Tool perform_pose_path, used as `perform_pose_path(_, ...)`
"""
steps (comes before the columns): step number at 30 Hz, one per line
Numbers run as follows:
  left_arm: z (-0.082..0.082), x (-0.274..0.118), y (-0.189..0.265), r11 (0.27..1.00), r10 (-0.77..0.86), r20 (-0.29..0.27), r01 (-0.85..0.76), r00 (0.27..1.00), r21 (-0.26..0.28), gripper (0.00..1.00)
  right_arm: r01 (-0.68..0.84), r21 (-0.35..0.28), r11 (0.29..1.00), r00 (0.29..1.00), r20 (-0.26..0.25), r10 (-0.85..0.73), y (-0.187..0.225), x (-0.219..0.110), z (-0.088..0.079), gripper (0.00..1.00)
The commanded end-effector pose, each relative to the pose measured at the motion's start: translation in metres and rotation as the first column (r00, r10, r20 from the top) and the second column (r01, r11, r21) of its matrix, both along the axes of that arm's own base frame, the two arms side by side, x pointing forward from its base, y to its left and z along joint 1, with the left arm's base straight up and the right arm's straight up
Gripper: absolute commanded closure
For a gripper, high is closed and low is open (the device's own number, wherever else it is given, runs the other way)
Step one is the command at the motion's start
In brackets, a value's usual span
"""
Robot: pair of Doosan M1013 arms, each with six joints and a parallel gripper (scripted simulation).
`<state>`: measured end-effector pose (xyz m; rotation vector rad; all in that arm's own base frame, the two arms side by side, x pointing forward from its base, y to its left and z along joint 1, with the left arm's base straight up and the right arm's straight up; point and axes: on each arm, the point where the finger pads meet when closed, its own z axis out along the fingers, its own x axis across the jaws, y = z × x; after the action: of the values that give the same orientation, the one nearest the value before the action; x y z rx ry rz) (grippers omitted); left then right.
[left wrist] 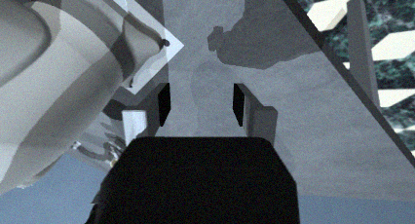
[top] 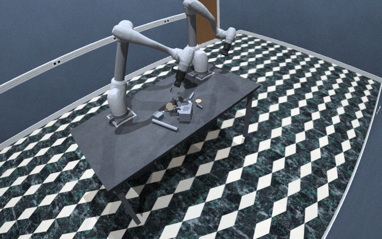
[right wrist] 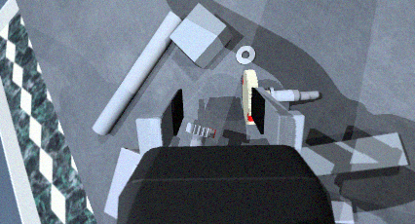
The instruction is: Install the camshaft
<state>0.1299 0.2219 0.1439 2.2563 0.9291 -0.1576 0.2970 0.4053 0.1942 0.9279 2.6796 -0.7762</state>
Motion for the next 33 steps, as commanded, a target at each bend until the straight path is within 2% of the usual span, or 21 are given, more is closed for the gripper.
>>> perform_pose_path(1, 0.000, 0.000, 0.000, 1.000, 0.000, 0.000, 0.000, 1.000, 0.001, 0.00, -0.013, 0.000, 1.000, 1.000, -0.023, 0.013, 0.012, -0.015, 0.000, 0.00)
perform_pose_path(13, 0.000, 0.000, 0.000, 1.000, 0.000, 0.000, 0.000, 1.000, 0.001, 0.00, -0.012, -0.002, 1.000, 1.000, -0.022, 0.012, 0.012, -0.015, -0.006, 0.00)
perform_pose_path(24, 0.000, 0.000, 0.000, 1.000, 0.000, 0.000, 0.000, 1.000, 0.001, 0.00, -0.012, -0.002, 1.000, 1.000, -0.022, 0.012, 0.012, -0.015, -0.045, 0.00)
perform_pose_path(26, 0.000, 0.000, 0.000, 1.000, 0.000, 0.000, 0.000, 1.000, 0.001, 0.00, -0.012, -0.002, 1.000, 1.000, -0.022, 0.012, 0.012, -0.015, -0.045, 0.00)
perform_pose_path(33, 0.000, 0.000, 0.000, 1.000, 0.000, 0.000, 0.000, 1.000, 0.001, 0.00, -0.012, -0.002, 1.000, 1.000, -0.022, 0.012, 0.012, -0.015, -0.069, 0.00)
